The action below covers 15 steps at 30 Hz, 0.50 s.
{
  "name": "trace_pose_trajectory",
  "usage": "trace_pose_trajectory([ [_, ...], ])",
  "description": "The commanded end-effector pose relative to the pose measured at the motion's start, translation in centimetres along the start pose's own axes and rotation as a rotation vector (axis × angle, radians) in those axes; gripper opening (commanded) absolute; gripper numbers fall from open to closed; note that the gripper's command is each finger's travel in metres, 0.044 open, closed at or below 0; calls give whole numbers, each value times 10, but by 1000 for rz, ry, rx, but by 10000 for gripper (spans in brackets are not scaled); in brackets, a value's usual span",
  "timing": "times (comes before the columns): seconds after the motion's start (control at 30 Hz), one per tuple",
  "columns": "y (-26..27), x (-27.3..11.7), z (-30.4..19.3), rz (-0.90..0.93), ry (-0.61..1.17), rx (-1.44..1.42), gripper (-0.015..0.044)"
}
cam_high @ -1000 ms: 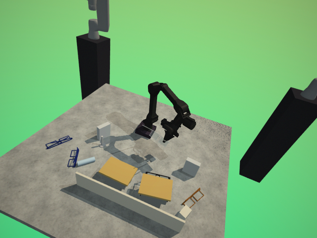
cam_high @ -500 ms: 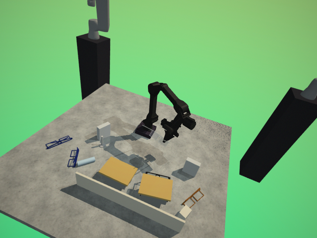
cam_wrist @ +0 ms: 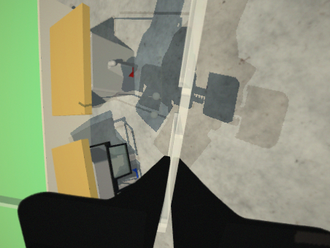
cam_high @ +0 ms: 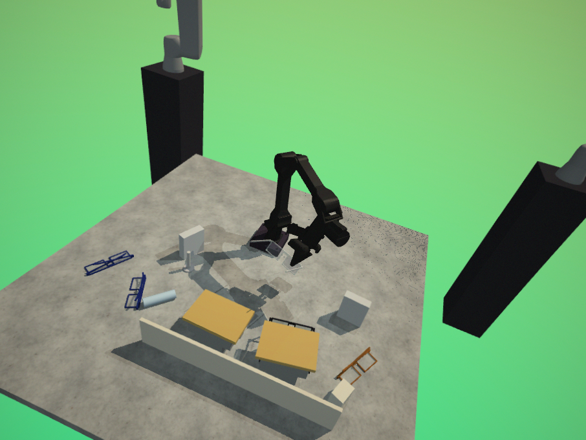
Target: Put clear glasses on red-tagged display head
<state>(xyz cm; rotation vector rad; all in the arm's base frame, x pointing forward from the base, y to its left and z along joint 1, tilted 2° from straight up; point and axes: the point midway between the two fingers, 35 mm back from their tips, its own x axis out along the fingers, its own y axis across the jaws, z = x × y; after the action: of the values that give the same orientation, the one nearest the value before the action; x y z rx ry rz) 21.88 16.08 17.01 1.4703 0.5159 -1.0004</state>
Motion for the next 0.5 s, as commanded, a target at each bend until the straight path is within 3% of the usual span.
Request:
trace_pose_trajectory([
  [0.0,1,9,8,-60,-18,-35,0],
  [0.47,6,35,39,-288,-7,-139,0],
])
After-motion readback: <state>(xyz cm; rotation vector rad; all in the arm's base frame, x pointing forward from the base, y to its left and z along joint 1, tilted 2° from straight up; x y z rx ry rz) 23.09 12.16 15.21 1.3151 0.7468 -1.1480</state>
